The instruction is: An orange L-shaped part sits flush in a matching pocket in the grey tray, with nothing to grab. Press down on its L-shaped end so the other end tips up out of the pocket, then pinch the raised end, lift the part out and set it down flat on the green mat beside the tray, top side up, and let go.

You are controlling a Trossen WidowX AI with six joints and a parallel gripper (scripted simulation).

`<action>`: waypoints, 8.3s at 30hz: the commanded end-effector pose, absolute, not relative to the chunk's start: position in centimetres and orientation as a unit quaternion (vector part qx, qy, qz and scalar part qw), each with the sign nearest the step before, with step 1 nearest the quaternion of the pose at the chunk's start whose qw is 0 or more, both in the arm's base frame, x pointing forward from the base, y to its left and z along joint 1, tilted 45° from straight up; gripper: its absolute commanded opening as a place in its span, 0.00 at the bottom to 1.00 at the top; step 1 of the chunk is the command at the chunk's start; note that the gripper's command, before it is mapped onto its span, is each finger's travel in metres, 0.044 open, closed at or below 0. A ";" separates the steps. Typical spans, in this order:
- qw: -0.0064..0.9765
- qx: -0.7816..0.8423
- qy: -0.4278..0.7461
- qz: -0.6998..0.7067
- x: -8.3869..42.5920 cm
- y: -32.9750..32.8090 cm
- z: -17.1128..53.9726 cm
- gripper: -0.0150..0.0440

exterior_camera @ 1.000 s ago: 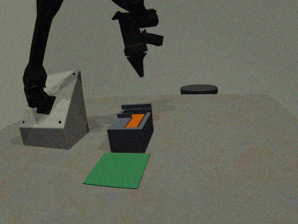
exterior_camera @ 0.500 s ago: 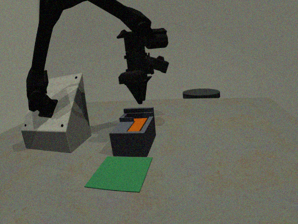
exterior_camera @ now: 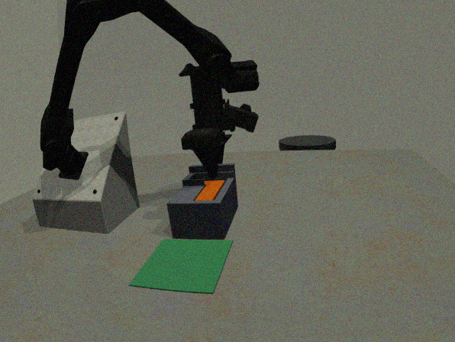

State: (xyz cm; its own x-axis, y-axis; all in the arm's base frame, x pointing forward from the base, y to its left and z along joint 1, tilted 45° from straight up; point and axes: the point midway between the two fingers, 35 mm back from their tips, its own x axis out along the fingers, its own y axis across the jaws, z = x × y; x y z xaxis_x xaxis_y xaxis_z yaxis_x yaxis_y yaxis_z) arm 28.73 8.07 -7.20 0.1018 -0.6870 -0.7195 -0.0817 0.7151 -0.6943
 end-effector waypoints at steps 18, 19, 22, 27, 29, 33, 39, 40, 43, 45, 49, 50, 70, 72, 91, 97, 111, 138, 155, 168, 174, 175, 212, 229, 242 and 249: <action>0.670 -0.312 0.635 -0.226 28.6 5.5 -9.6 0.56; 0.670 -0.312 0.635 -0.226 28.6 5.5 -9.6 0.56; 0.670 -0.312 0.635 -0.226 28.6 5.5 -9.6 0.56; 0.670 -0.312 0.635 -0.226 28.6 5.5 -9.6 0.56; 0.670 -0.312 0.635 -0.226 28.6 5.5 -9.6 0.56; 0.670 -0.312 0.635 -0.226 28.6 5.5 -9.6 0.56; 0.675 -0.305 0.633 -0.224 28.9 5.9 -9.4 0.56; 0.675 -0.305 0.633 -0.224 28.9 5.9 -9.4 0.56; 0.675 -0.305 0.633 -0.224 28.9 5.9 -9.4 0.56; 0.675 -0.305 0.633 -0.224 28.9 6.0 -9.4 0.56; 0.672 -0.309 0.634 -0.225 28.6 6.8 -9.4 0.56; 0.671 -0.310 0.635 -0.225 28.5 7.1 -9.4 0.56; 0.675 -0.315 0.631 -0.219 27.7 13.3 -2.3 0.56; 0.675 -0.315 0.631 -0.219 27.7 13.3 -2.3 0.56; 0.675 -0.315 0.631 -0.219 27.7 13.3 -2.3 0.56; 0.675 -0.315 0.631 -0.219 27.7 13.3 -2.3 0.56; 0.733 -0.118 0.548 -0.385 28.5 11.5 -0.1 0.73; 0.694 0.253 0.290 -0.609 29.6 6.8 2.5 0.73; 0.694 0.252 0.289 -0.609 29.9 4.5 0.2 0.73; 0.694 0.252 0.289 -0.609 30.1 3.0 -1.3 0.73; 0.694 0.252 0.289 -0.609 30.1 2.4 -1.9 0.73; 0.694 0.252 0.288 -0.609 30.1 2.3 -1.9 0.73; 0.694 0.257 0.288 -0.608 30.2 3.3 -0.9 0.25; 0.694 0.253 0.289 -0.609 29.8 5.2 0.9 0.25; 0.694 0.253 0.290 -0.609 29.6 6.7 2.4 0.25; 0.694 0.253 0.290 -0.609 29.5 7.4 3.1 0.25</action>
